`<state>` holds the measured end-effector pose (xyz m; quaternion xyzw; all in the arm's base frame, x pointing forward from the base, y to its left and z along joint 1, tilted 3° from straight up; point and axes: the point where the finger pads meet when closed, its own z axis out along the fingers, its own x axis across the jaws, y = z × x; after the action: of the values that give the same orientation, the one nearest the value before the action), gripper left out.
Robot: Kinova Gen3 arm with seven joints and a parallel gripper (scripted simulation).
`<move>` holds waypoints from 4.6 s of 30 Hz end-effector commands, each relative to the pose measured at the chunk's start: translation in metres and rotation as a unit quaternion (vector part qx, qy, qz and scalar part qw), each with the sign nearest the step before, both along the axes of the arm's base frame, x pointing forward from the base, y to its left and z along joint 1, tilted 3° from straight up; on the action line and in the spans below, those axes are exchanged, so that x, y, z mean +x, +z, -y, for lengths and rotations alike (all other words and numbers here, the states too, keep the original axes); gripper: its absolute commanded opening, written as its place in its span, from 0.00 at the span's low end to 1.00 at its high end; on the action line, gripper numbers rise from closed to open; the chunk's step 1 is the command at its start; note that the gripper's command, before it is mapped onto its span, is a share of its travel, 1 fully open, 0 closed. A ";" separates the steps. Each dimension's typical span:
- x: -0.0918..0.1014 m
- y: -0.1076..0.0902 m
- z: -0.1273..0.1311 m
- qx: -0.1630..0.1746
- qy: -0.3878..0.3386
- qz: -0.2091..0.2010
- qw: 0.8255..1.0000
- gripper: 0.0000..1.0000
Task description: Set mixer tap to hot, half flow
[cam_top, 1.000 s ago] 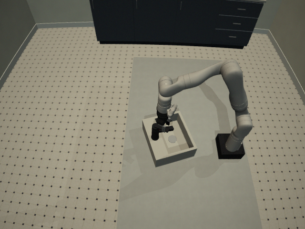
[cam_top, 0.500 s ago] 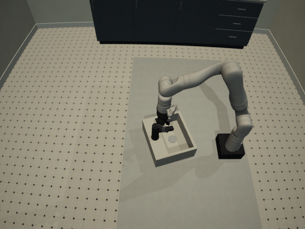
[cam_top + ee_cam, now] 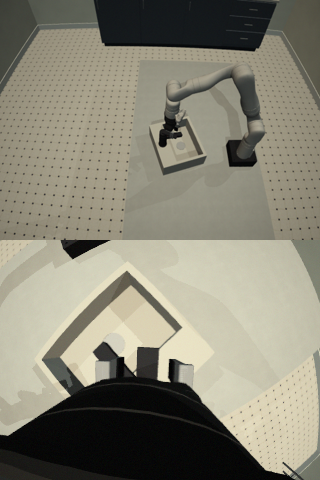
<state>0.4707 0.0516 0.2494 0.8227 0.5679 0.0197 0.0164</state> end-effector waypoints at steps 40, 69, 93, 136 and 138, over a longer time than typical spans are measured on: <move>0.001 -0.002 0.001 -0.002 0.004 0.001 1.000 1.00; 0.002 -0.024 0.002 -0.002 0.004 0.000 1.000 1.00; 0.002 -0.036 0.002 -0.002 0.004 0.001 1.000 1.00; 0.002 -0.036 0.002 -0.002 0.004 0.001 1.000 0.00; 0.002 -0.036 0.002 -0.002 0.004 0.001 1.000 0.00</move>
<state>0.4724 0.0521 0.2155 0.8209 0.5705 0.0202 0.0164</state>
